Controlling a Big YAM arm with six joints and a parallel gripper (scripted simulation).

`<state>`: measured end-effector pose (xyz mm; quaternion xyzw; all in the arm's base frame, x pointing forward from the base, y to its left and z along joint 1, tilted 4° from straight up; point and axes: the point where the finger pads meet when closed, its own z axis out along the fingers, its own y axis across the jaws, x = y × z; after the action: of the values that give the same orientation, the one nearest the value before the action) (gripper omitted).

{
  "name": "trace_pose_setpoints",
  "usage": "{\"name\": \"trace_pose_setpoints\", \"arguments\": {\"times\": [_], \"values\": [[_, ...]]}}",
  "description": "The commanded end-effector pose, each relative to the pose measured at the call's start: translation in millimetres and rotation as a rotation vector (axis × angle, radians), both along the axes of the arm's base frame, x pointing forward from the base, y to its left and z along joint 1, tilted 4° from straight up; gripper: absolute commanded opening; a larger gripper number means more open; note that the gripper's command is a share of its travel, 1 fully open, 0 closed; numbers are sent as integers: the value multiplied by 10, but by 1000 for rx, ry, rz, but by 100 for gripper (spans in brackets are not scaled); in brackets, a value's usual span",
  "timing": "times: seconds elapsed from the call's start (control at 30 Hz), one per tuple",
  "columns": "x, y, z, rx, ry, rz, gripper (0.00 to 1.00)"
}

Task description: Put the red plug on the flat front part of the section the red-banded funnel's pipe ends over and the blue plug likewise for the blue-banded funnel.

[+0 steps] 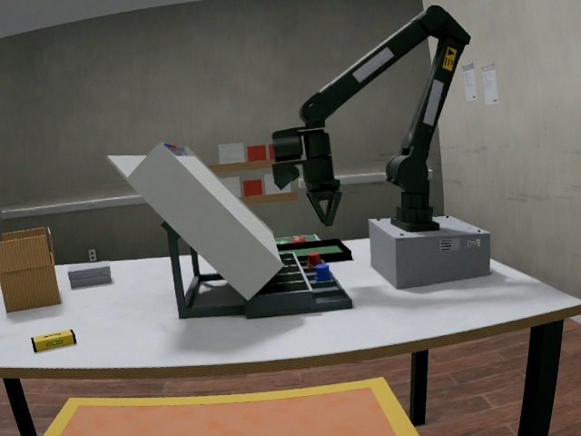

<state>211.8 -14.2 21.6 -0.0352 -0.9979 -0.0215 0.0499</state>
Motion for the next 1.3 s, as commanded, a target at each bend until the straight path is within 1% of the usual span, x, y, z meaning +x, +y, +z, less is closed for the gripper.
{"name": "trace_pose_setpoints", "arguments": {"times": [0.0,0.63,1.13,1.27], "values": [[222,-39,120,-2,-28,-1,59],[224,-42,135,-1,-52,-4,59],[225,-41,128,1,-2,0,59],[225,-41,128,0,-9,0,59]]}}
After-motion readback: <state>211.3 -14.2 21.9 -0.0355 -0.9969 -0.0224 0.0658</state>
